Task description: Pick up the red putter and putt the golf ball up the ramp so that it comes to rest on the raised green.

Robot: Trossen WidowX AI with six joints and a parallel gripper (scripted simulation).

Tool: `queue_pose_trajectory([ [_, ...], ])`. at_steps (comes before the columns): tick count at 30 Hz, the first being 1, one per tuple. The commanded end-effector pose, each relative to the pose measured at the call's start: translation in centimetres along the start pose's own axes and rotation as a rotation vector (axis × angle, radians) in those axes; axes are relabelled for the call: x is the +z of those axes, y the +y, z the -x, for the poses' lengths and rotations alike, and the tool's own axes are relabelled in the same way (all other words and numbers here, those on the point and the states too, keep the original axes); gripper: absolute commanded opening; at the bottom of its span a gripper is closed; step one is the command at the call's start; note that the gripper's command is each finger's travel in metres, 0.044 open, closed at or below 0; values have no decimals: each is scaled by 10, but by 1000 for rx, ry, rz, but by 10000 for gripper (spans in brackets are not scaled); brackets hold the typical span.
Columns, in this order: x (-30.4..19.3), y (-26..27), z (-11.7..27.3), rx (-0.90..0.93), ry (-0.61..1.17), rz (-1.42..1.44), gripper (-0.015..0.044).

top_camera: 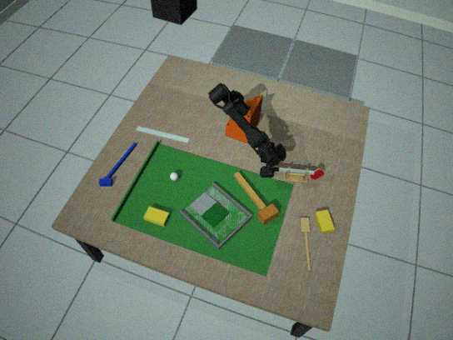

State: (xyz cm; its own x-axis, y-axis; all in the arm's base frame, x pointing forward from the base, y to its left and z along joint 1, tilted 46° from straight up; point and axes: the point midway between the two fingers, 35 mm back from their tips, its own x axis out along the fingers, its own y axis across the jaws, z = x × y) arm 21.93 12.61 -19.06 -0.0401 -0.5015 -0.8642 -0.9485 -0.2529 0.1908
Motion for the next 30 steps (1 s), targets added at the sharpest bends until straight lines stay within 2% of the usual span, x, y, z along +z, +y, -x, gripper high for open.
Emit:
queue_pose_trajectory([
  [1, -1, 1, -5, -1, 6, 8, 440],
  [20, -7, 1, -26, -1, 7, 7, 440],
  [30, -6, 0, -22, -3, 1, 0, 177],
])
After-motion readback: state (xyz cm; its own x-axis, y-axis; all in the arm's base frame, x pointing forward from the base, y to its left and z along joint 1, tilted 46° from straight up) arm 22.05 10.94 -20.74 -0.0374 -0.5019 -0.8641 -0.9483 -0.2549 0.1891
